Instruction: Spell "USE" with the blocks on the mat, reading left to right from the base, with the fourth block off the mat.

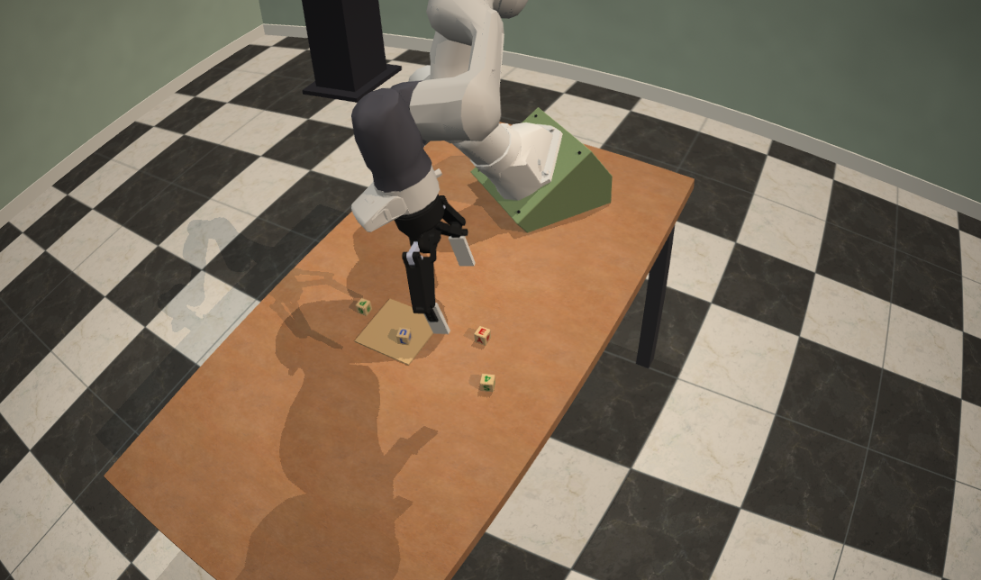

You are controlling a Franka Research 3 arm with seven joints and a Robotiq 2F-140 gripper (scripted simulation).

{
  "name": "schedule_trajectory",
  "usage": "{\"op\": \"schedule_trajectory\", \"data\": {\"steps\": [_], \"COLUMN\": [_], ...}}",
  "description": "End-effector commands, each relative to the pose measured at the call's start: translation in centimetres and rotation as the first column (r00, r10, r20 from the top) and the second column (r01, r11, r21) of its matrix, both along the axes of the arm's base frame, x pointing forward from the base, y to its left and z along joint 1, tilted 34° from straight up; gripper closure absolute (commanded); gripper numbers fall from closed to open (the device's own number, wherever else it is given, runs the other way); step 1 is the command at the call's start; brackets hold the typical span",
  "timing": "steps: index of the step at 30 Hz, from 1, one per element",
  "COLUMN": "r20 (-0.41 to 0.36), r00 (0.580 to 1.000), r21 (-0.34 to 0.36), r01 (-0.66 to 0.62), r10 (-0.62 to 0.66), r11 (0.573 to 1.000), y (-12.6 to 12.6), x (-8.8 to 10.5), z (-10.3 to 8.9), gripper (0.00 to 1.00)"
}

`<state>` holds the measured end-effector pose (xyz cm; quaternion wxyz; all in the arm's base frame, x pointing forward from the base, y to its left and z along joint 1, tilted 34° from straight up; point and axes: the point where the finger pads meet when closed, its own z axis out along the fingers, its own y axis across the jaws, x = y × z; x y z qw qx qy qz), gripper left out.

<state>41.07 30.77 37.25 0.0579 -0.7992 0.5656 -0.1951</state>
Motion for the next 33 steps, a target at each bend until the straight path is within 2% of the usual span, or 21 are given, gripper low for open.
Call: {"op": "schedule_trajectory", "data": {"steps": [1,5,14,16,17,22,26,31,33], "r20": [-0.050,-0.081,-0.141,-0.141,-0.158,-0.205,-0.235,-0.291,-0.291], "r00": [0.991,0.980,0.951,0.951,0.942,0.917,0.901,0.871,0.871], "r21": [-0.018,0.015,0.069,0.069,0.081,0.104,0.114,0.124,0.124], "r01": [-0.129,-0.181,-0.266,-0.266,-0.285,-0.326,-0.346,-0.374,-0.374], "r10": [0.128,0.182,0.274,0.274,0.295,0.341,0.364,0.395,0.395], "r11": [0.992,0.983,0.961,0.961,0.955,0.940,0.931,0.919,0.919], "y": [-1.3,-3.1,-8.5,-8.5,-10.3,-15.2,-18.2,-23.6,-23.6], "x": [0.7,2.3,5.9,5.9,6.9,9.4,10.8,12.7,12.7], "z": [2.2,4.7,7.9,7.9,8.4,8.7,8.4,7.3,7.3], "gripper": [0.00,0.00,0.00,0.00,0.00,0.00,0.00,0.00,0.00]}}
